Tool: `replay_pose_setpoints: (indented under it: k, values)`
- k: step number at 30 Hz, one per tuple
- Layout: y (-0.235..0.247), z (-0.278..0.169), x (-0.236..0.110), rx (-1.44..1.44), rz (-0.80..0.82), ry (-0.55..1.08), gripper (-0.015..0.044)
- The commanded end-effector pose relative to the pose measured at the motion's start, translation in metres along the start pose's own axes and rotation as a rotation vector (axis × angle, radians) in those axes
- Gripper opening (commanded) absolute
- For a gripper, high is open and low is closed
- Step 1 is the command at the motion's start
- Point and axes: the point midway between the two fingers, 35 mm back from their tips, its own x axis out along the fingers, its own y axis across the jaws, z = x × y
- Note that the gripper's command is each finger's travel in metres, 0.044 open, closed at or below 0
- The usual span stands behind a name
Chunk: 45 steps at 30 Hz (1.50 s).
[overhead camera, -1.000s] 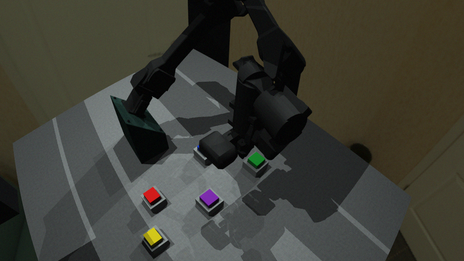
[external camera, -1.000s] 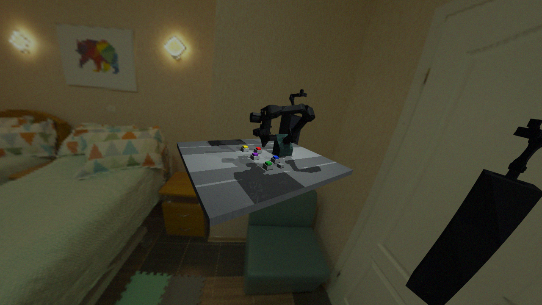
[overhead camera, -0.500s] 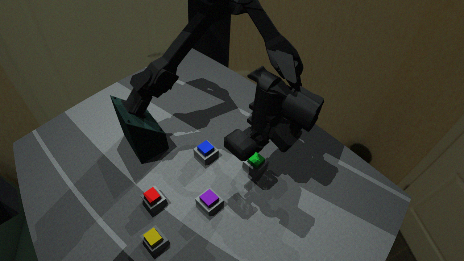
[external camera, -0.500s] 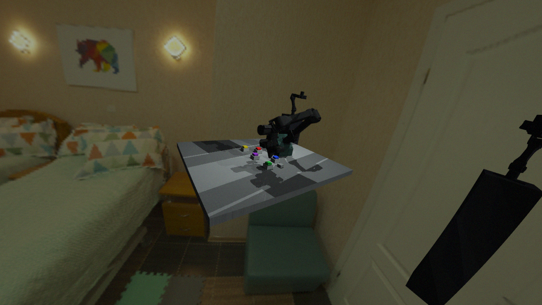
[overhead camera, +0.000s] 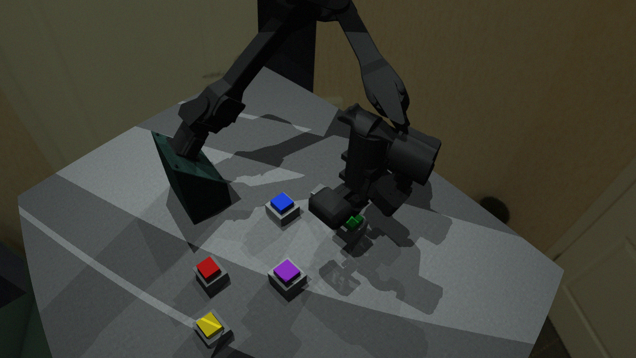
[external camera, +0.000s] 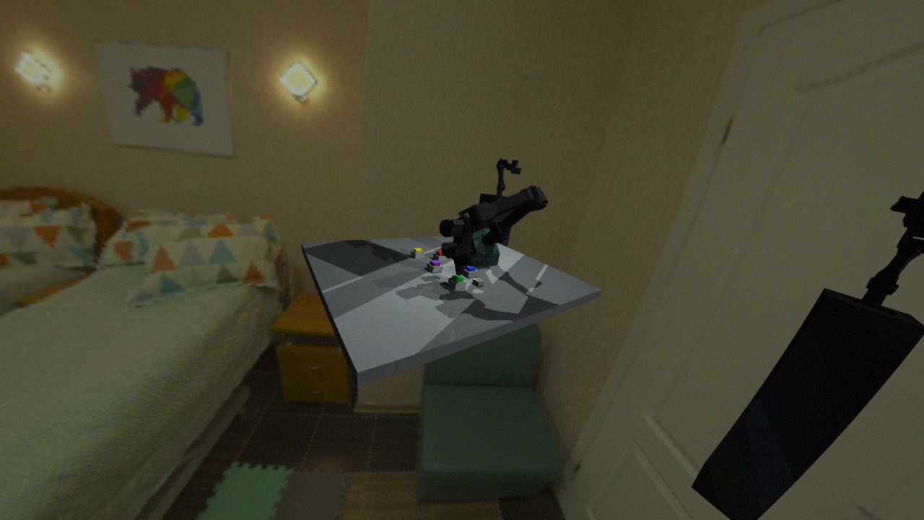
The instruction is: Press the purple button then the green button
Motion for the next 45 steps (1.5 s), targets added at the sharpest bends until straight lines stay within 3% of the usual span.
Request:
replay_pose_setpoints:
  k: [1,29,33,38,45]
  values:
    - [-0.003,-0.002,0.007,0.01,-0.005,0.004,0.002]
    - [-0.003,-0.002,0.016,0.01,-0.003,0.004,0.002]
    - [-0.003,-0.002,-0.014,0.01,-0.005,0.004,0.002]
    - [-0.003,-0.002,-0.016,0.01,-0.005,0.004,0.002]
    - [0.02,-0.057,-0.076,0.013,-0.007,0.006,0.0204]
